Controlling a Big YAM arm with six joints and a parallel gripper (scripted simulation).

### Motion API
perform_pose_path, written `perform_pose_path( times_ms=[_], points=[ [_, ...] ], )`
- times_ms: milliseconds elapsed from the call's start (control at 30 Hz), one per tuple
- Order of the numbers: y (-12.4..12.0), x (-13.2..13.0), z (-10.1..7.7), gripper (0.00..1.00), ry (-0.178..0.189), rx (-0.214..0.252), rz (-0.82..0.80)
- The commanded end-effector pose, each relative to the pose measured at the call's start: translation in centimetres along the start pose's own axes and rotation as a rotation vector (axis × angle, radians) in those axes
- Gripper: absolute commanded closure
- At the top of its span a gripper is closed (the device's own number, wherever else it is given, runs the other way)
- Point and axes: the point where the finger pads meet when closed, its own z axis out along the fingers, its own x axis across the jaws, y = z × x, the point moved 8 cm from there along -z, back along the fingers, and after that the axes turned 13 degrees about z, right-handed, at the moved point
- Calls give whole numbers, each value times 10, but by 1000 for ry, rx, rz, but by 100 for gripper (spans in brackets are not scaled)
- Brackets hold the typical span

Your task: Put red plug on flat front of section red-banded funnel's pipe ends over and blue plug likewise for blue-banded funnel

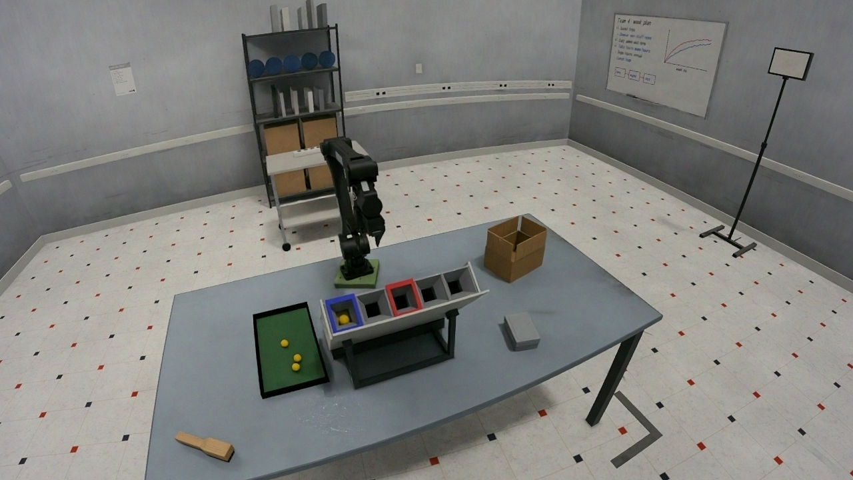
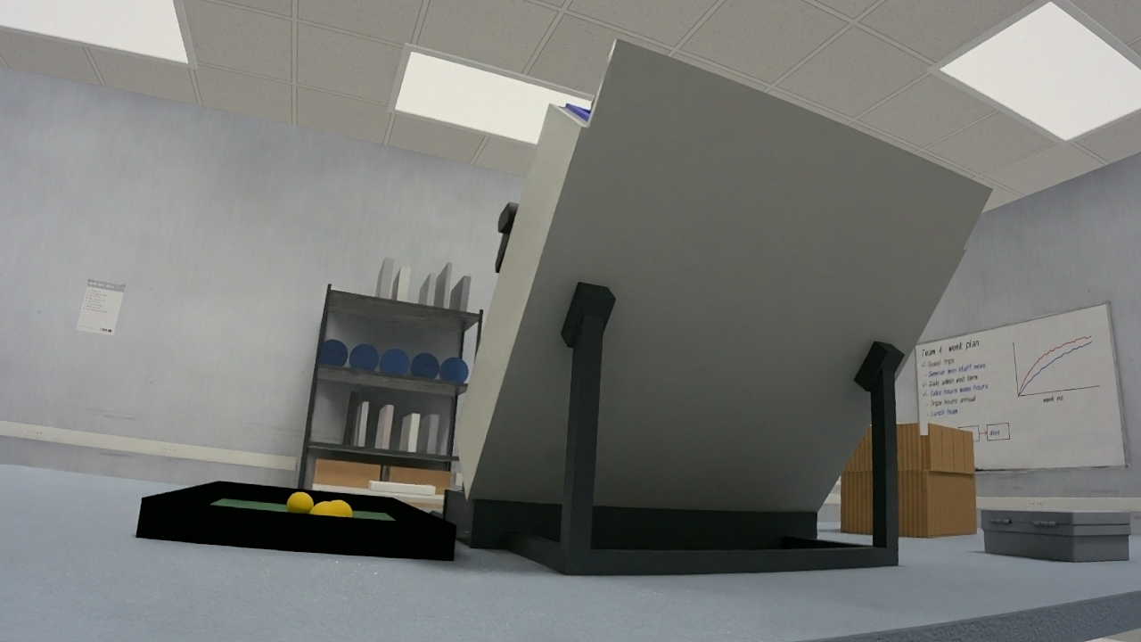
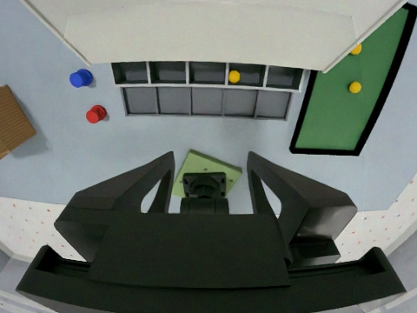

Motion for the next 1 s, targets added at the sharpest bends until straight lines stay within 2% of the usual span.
perform_pose_path(
  times_ms=[0, 33, 967],
  points=[
    [1, 0, -5, 41, 3, -17, -1],
    [1, 0, -5, 20, 3, -17, -1],
    [1, 0, -5, 20, 3, -17, -1]
  ],
)
